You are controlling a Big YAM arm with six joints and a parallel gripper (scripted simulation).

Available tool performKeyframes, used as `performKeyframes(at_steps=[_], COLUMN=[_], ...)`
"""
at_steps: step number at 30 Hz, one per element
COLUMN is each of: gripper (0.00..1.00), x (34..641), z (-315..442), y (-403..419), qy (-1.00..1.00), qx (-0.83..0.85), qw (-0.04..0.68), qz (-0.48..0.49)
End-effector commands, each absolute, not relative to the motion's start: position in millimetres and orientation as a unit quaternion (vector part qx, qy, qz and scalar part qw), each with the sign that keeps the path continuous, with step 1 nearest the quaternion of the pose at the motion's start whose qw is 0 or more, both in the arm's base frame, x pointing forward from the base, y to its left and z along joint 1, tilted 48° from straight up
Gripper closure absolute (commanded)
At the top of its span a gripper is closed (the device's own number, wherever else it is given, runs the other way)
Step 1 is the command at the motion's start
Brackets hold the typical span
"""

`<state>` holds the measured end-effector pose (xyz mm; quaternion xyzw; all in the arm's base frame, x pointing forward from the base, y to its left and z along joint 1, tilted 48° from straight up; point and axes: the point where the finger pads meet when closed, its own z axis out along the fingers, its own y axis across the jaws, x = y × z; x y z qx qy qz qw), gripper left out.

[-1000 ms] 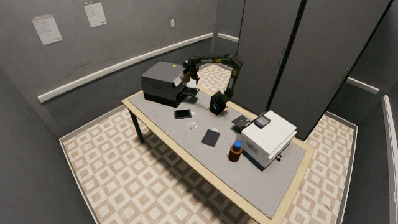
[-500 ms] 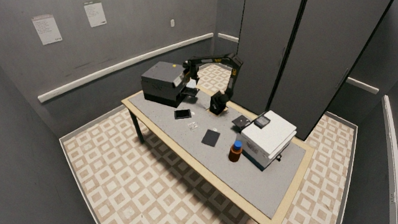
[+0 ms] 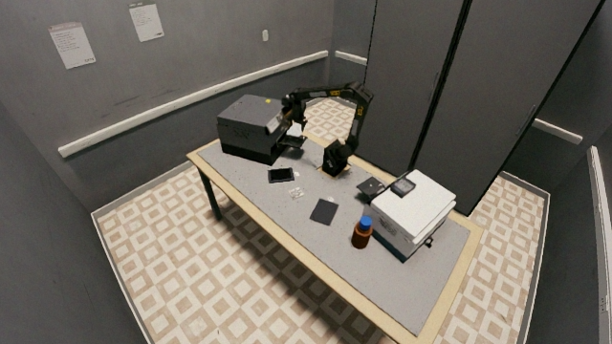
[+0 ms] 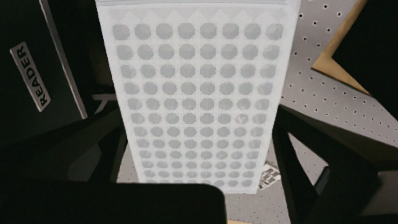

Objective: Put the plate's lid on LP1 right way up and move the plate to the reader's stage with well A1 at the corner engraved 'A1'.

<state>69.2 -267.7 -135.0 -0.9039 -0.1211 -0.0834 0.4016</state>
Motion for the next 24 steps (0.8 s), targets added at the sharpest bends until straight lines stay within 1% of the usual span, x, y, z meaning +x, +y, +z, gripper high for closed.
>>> performKeyframes(at_steps=[1, 9, 24], gripper=[0.14, 0.14, 0.14], x=[73, 71, 65], z=[-131, -142, -136], y=[-292, -297, -273], qy=[-0.13, -0.128, -0.122], qx=[-0.913, -0.916, -0.909], qw=[0.378, 0.369, 0.388], qz=[-0.085, -0.087, -0.088])
